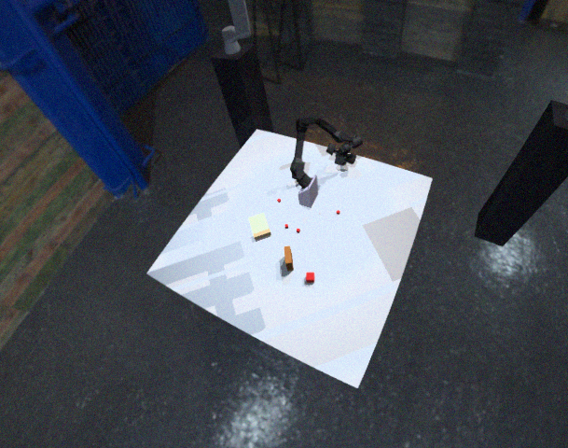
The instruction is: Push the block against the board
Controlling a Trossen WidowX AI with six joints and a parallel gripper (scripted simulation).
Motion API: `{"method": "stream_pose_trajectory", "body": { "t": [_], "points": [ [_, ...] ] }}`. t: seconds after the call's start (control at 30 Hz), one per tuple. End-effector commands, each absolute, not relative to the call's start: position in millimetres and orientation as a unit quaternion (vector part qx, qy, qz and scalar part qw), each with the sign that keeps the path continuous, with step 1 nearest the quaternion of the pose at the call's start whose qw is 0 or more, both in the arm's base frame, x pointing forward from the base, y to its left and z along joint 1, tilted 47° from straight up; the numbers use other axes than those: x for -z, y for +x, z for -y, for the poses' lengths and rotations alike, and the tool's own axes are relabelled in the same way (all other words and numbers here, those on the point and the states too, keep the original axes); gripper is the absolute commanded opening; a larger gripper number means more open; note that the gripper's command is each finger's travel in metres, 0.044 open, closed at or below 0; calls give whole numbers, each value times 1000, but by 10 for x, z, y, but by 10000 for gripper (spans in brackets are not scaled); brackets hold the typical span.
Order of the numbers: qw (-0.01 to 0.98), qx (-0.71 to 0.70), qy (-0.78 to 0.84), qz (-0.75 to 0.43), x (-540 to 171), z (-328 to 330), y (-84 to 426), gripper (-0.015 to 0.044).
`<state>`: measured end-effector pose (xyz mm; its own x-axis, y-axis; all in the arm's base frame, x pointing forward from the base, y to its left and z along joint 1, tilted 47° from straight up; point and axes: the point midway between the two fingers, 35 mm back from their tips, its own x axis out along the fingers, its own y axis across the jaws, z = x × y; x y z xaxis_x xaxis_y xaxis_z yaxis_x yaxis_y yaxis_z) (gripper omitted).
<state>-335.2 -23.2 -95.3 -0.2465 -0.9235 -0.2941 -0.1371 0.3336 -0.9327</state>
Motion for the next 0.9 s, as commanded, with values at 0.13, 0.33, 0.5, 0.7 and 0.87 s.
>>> {"method": "stream_pose_trajectory", "body": {
  "t": [0.13, 0.33, 0.5, 0.7, 0.87],
  "points": [
    [471, 414, -375, -683, 1004, 27, -3358, 269],
    [485, 395, -287, -725, 1196, -809, -3240, 111],
    [492, 378, -213, -755, 1312, -1490, -2969, 0],
    [508, 363, -149, -767, 1398, -2049, -2616, 0],
    [535, 356, -83, -762, 1479, -2583, -2060, 0]
  ]
}}
